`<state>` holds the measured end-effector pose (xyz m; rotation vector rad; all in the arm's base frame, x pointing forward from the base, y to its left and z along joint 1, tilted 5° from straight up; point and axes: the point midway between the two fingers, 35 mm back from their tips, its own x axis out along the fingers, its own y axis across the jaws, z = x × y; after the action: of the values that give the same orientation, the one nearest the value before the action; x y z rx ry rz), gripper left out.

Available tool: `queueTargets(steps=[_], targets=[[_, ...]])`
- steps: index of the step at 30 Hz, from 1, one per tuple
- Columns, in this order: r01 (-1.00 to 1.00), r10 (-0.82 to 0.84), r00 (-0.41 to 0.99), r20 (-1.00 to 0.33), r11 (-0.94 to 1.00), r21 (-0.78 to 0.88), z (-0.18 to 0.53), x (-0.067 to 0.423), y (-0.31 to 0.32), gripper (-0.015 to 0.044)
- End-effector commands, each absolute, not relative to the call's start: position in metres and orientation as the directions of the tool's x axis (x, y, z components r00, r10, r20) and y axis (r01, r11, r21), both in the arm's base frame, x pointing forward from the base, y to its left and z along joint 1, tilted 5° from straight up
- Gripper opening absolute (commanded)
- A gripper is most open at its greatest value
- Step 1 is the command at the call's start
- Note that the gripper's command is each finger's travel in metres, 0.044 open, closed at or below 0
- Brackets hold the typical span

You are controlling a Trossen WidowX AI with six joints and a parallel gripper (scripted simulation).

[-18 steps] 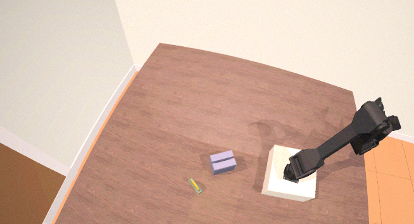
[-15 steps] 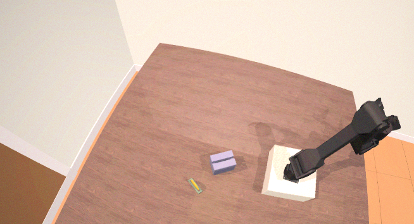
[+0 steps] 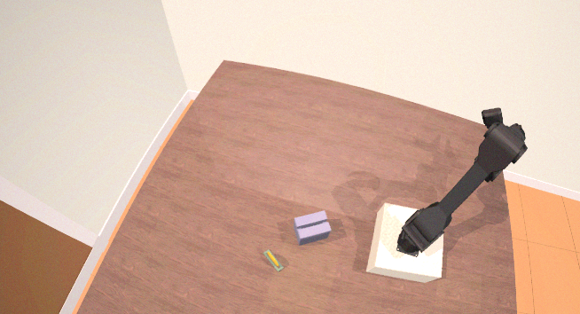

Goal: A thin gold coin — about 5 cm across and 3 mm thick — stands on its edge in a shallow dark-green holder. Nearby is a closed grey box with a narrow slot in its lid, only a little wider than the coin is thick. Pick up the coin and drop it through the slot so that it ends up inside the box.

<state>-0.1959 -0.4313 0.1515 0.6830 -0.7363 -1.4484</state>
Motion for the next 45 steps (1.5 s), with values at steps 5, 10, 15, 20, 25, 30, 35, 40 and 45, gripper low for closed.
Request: queueTargets(steps=[5,10,15,20,25,30,35,40,45], targets=[[0.586,-0.978,0.183,-0.097,0.029,0.810,0.136,-0.095,-0.471,0.0161],[0.562,-0.931,0.315,-0.187,0.024,0.827,0.125,-0.017,-0.488,0.0161],[0.567,-0.853,0.440,-0.281,0.022,0.823,0.114,0.070,-0.488,0.0161],[0.598,-0.745,0.549,-0.379,0.033,0.801,0.105,0.160,-0.468,0.0161],[0.636,-0.610,0.632,-0.478,0.055,0.770,0.096,0.244,-0.428,0.0161],[0.680,-0.457,0.678,-0.575,0.093,0.728,0.088,0.318,-0.370,0.0161],[0.723,-0.296,0.685,-0.666,0.163,0.671,0.079,0.373,-0.296,0.0161],[0.756,-0.155,0.648,-0.746,0.251,0.605,0.071,0.409,-0.220,0.0161],[0.776,-0.039,0.566,-0.824,0.362,0.516,0.069,0.429,-0.135,0.0161]])
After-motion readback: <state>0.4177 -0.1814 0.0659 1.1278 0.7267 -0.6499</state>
